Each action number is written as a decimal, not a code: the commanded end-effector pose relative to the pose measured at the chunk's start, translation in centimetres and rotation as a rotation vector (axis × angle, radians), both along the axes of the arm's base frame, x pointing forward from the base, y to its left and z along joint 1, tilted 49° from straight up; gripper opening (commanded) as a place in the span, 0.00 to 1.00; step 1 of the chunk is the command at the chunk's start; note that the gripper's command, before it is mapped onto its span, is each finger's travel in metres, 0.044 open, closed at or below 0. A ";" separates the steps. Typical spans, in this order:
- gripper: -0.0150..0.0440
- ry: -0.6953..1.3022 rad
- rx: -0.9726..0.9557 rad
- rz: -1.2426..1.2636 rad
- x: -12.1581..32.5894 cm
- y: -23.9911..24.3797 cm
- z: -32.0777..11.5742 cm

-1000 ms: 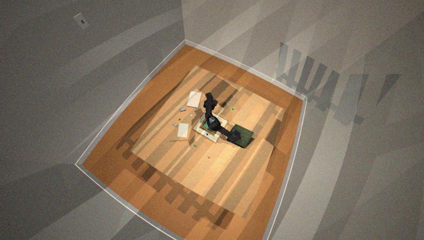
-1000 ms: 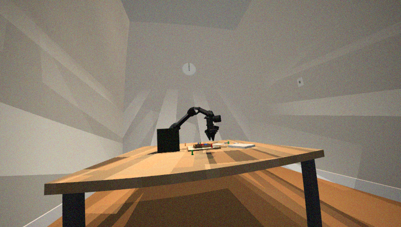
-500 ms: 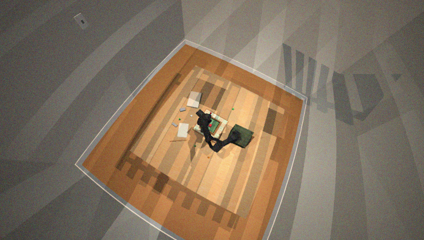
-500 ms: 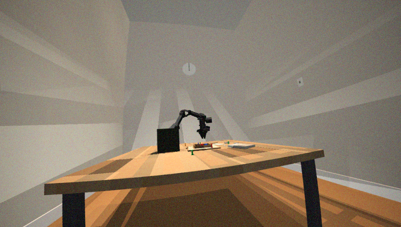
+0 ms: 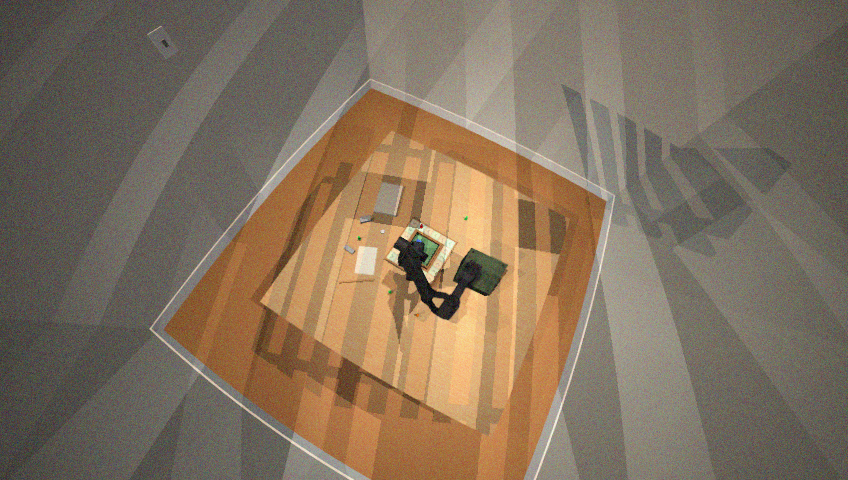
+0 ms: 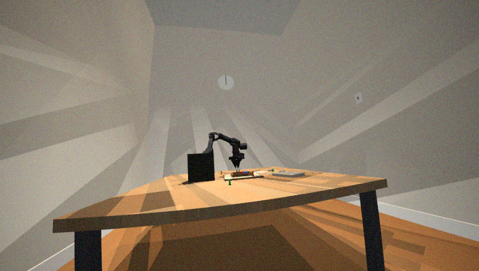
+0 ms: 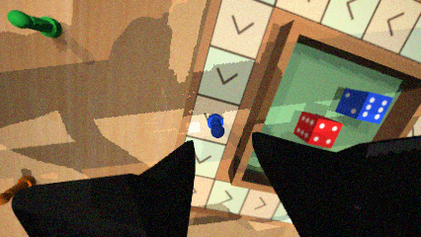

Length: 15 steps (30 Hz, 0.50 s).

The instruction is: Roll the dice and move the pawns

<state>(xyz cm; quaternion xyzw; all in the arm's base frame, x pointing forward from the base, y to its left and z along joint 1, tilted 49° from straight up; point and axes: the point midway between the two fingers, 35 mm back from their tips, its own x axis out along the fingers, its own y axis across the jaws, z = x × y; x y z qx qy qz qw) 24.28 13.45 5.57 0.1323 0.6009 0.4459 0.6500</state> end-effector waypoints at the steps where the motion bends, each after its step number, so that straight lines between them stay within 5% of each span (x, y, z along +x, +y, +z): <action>1: 0.59 0.005 0.004 0.000 -0.3 0.5 -0.4; 15: 0.59 0.005 0.003 0.000 -0.5 2.0 -1.8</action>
